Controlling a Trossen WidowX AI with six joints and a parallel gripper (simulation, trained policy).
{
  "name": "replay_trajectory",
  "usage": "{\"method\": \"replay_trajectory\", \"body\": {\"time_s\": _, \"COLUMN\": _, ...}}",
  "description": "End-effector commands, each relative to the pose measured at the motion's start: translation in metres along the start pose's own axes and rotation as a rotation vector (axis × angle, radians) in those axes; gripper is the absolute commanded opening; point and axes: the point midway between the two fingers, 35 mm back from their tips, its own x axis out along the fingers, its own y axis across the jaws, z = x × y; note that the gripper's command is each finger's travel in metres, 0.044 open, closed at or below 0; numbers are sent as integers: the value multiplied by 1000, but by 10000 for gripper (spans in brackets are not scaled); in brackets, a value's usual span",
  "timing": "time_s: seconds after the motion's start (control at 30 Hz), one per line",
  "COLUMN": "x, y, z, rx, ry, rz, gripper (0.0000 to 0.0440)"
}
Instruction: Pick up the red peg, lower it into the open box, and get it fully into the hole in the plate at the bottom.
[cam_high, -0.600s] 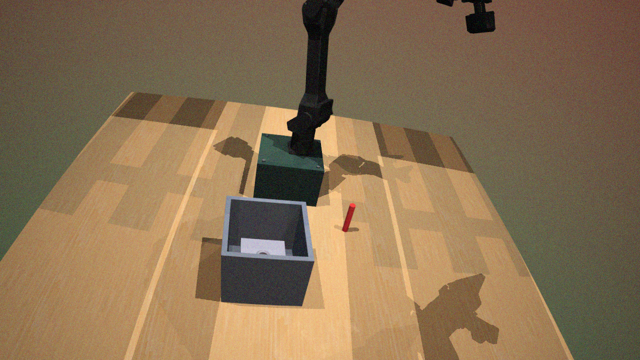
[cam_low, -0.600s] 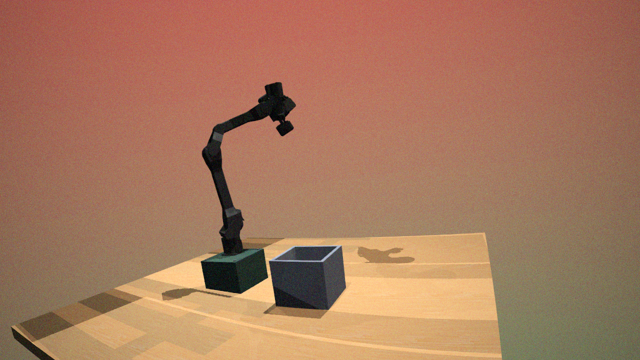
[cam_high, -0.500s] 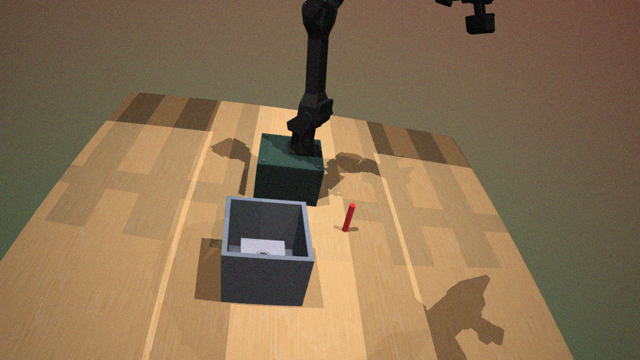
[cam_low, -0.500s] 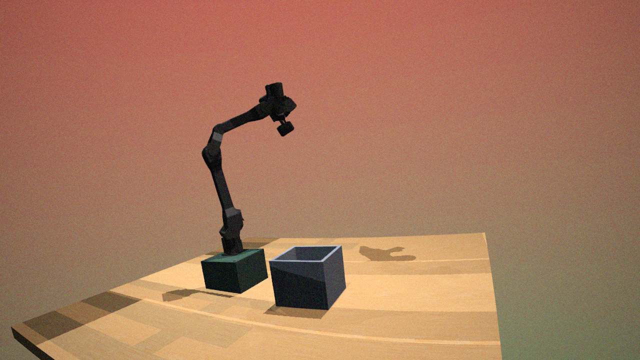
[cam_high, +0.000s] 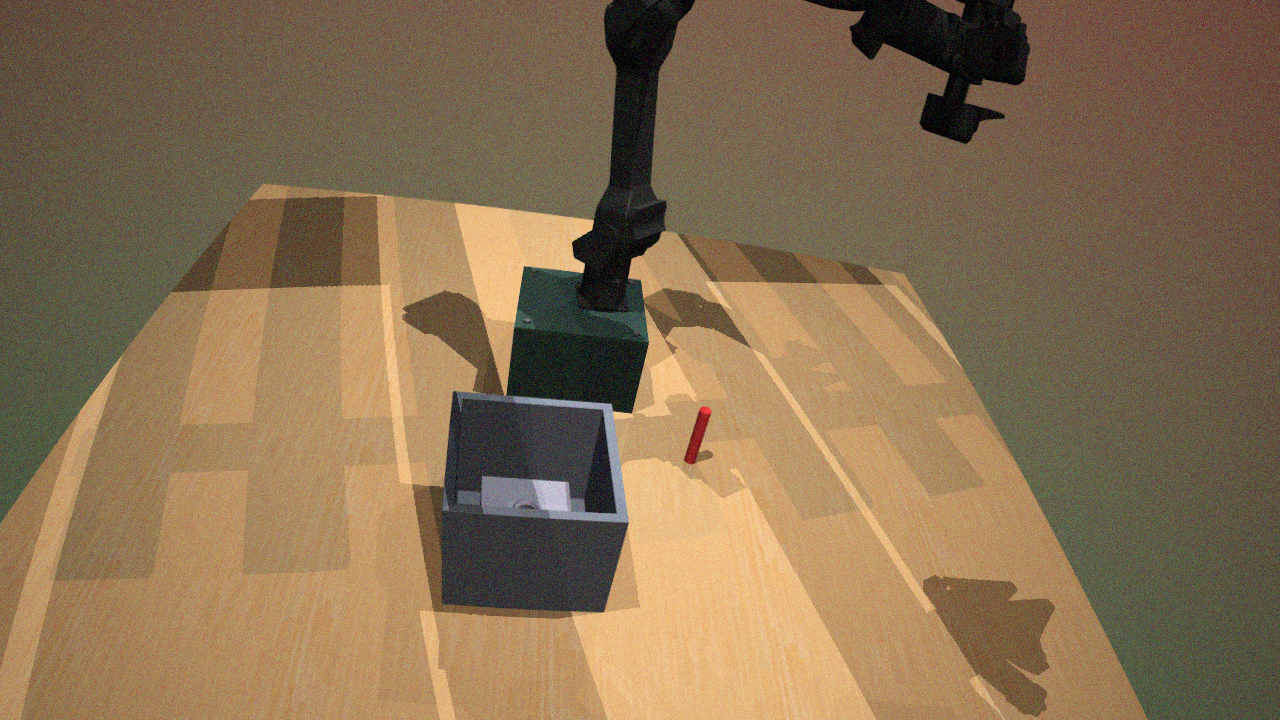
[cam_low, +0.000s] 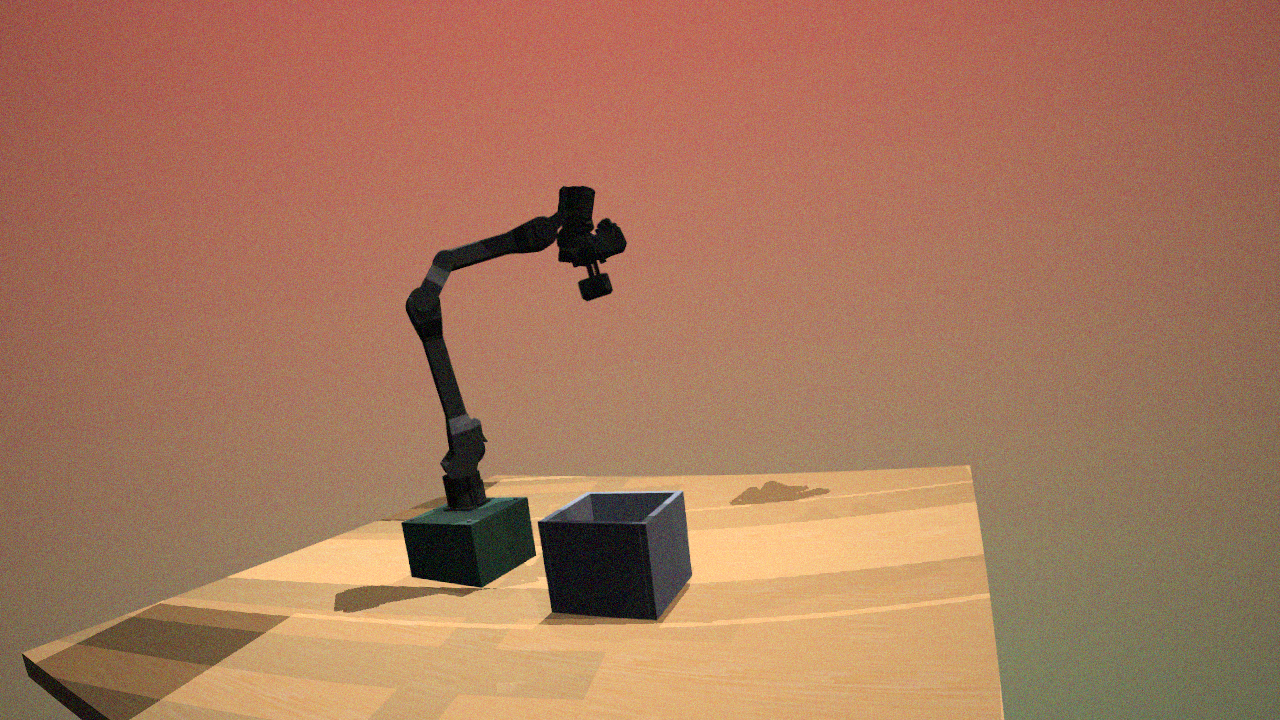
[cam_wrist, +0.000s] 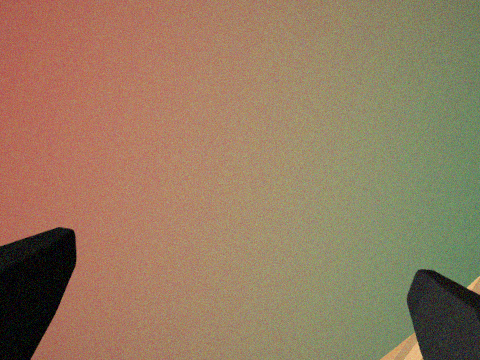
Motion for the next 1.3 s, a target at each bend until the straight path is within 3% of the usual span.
{"method": "replay_trajectory", "body": {"time_s": 0.0, "x": -8, "y": -31, "z": 16, "rx": 105, "ry": -90, "rz": -80, "gripper": 440}}
{"method": "replay_trajectory", "body": {"time_s": 0.6, "x": -59, "y": -159, "z": 41, "rx": 538, "ry": -396, "rz": -408, "gripper": 440}}
{"method": "replay_trajectory", "body": {"time_s": 1.27, "x": -116, "y": -280, "z": -7, "rx": 1074, "ry": -635, "rz": -774, "gripper": 440}}
